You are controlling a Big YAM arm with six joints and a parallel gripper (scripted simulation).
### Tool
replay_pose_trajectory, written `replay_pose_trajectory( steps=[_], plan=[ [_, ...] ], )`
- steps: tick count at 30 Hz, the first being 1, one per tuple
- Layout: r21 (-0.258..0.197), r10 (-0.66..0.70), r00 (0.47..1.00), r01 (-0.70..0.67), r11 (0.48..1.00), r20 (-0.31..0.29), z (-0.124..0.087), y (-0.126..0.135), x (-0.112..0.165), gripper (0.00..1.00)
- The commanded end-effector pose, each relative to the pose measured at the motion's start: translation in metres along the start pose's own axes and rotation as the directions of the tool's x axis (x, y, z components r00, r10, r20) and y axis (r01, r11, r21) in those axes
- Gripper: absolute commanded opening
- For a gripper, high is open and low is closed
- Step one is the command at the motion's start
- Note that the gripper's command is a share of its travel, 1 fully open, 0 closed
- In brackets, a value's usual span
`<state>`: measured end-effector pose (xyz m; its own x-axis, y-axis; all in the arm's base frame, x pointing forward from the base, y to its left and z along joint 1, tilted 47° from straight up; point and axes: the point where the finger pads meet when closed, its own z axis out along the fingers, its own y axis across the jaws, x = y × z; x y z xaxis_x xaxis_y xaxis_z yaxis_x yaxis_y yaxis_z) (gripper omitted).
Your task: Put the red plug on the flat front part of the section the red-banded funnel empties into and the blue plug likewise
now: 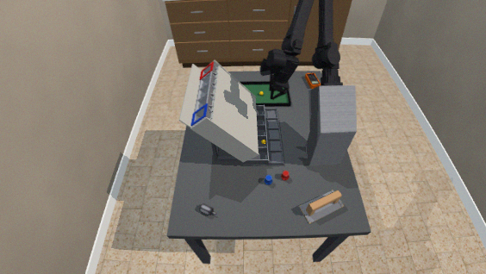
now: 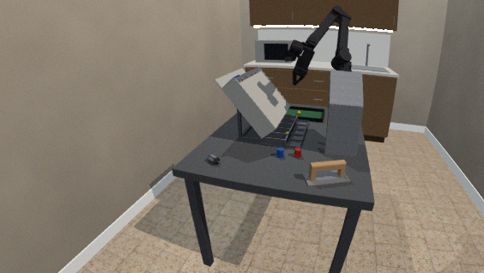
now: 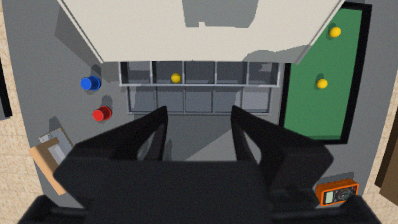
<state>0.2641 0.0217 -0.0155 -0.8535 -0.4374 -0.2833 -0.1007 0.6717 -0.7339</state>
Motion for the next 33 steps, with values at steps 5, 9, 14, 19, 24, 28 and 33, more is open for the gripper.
replay_pose_trajectory(
  steps=[5,9,14,19,24,28,33],
  plan=[
    [-0.004,0.038,0.999,-0.038,0.999,0.026,0.001,0.002,-0.023,0.56],
    [-0.004,0.038,0.999,-0.038,0.999,0.026,0.001,0.002,-0.023,0.56],
    [-0.006,0.047,0.998,-0.047,0.999,0.029,0.000,0.003,-0.025,0.63],
    [-0.015,0.046,0.998,-0.046,0.999,0.039,-0.002,0.011,-0.026,0.63],
    [-0.015,0.045,0.999,-0.045,0.999,0.030,0.000,0.018,-0.022,0.63],
    [-0.015,0.044,0.999,-0.044,0.999,0.019,0.003,0.025,-0.019,0.63],
    [-0.016,0.042,0.999,-0.042,0.999,-0.007,0.011,0.042,-0.010,0.63]
  ],
)
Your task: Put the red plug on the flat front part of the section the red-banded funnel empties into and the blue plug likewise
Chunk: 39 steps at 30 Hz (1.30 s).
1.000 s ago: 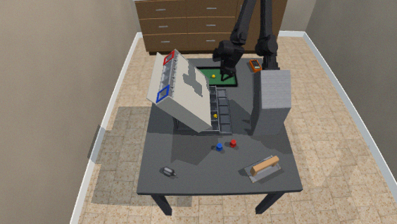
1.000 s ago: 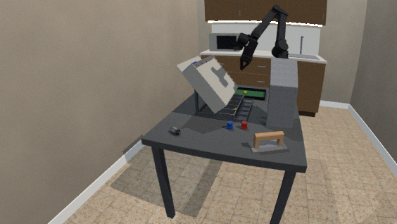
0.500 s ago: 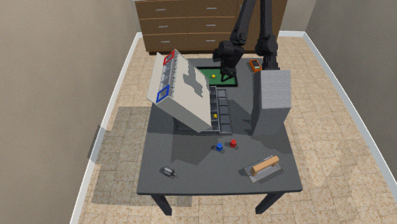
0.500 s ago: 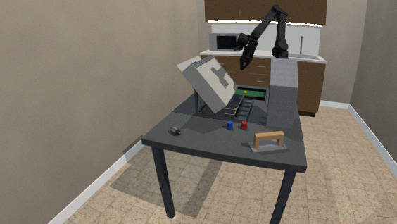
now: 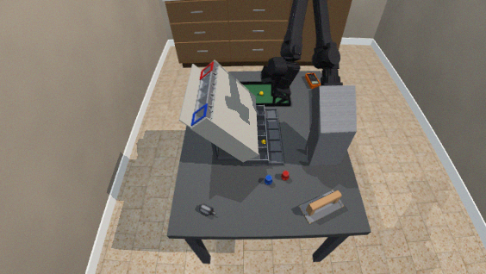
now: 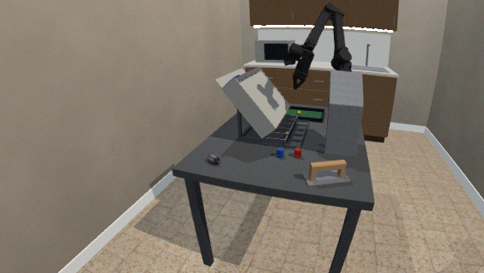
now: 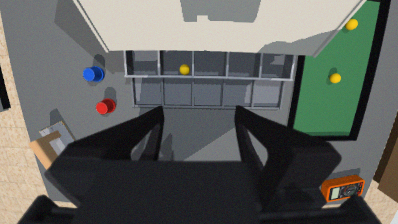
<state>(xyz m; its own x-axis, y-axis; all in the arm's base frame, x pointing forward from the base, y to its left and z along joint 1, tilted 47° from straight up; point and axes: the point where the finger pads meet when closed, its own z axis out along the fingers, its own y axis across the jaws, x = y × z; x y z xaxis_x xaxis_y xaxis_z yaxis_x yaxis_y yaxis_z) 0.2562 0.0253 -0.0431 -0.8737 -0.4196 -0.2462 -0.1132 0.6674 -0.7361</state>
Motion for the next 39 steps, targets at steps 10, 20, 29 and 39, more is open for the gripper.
replay_pose_trajectory(
  steps=[10,20,29,39],
  plan=[
    [-0.012,0.050,0.999,-0.051,0.999,-0.021,0.016,0.055,-0.005,0.63],
    [-0.007,0.026,0.991,-0.027,1.000,-0.135,0.044,0.114,0.029,0.63],
    [-0.004,0.021,0.977,-0.023,1.000,-0.210,0.066,0.161,0.053,0.63],
    [-0.002,0.019,0.954,-0.021,1.000,-0.298,0.091,0.217,0.079,0.63]
  ],
)
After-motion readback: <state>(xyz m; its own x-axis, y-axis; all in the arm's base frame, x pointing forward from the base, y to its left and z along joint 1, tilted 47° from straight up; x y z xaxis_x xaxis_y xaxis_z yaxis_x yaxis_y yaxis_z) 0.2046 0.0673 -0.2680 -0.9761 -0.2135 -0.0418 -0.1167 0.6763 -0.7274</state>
